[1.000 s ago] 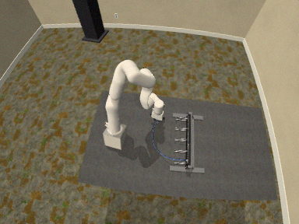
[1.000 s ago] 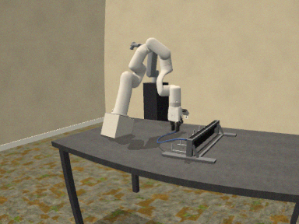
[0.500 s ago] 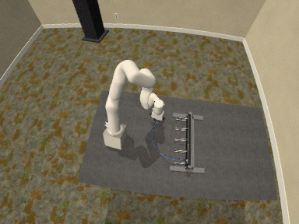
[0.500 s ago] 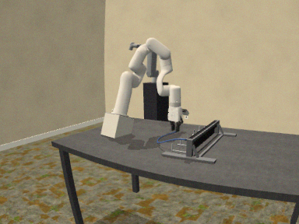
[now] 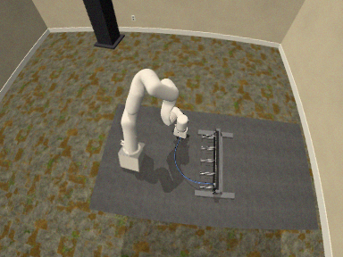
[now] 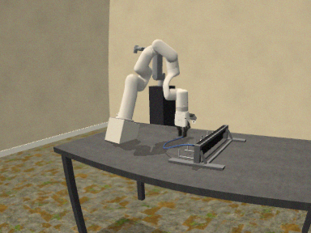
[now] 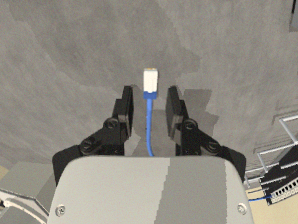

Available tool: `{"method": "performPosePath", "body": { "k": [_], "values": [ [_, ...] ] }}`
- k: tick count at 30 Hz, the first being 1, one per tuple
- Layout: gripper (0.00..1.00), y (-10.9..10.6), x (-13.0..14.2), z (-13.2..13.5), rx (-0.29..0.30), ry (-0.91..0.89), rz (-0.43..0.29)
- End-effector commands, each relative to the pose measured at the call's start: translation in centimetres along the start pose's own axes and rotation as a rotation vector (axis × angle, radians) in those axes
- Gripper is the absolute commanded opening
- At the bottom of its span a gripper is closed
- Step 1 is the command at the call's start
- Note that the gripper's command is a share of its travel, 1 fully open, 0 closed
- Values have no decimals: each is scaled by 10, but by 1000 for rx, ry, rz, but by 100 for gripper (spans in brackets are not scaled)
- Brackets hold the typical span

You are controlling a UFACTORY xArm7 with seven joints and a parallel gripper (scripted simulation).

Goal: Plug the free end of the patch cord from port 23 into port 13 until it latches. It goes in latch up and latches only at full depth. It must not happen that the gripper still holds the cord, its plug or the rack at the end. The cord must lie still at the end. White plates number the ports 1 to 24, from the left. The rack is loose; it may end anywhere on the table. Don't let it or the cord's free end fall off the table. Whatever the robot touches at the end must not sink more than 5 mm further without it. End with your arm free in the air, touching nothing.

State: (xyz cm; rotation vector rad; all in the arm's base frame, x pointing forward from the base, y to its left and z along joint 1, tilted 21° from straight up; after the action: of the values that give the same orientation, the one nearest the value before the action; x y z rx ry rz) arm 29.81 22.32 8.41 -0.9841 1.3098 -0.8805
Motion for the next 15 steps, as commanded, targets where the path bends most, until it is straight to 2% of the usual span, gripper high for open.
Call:
{"method": "performPosePath", "body": {
  "k": [1,15],
  "values": [
    [38,0,0,1,3,0,1],
    [38,4,0,1,3,0,1]
  ]
}}
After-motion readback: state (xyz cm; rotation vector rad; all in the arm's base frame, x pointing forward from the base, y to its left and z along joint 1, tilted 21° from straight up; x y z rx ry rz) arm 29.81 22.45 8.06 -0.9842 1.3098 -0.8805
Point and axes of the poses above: the point where the finger pads meet when closed, its own y axis out along the fingers, its own z axis across the jaws, x = y × z, the point moved 10 cm from there along -y, back along the fingers, and after that the axes turned 8 degrees about -y, right-handed, at the moved point
